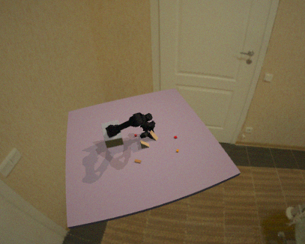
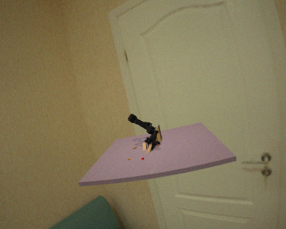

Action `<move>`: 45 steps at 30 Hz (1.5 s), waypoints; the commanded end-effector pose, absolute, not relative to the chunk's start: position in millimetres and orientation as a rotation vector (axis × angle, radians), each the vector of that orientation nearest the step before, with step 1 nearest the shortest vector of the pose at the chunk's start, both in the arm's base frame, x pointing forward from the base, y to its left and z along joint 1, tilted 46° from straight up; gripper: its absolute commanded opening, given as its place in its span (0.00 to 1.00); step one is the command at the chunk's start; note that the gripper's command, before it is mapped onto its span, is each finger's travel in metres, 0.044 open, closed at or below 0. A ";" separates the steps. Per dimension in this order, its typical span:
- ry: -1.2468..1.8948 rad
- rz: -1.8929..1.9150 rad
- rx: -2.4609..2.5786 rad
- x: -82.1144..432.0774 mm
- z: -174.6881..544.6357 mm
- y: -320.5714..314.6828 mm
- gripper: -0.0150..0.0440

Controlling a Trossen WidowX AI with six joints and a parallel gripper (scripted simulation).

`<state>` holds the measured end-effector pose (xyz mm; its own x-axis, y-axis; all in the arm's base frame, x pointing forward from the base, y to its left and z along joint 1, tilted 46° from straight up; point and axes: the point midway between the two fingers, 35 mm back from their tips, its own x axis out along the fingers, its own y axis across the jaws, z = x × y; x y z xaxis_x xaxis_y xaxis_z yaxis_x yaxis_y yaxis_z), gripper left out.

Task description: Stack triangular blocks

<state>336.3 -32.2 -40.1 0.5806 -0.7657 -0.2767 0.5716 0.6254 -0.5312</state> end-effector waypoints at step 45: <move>1.591 -1.007 0.127 397.8 24.7 -39.7 0.30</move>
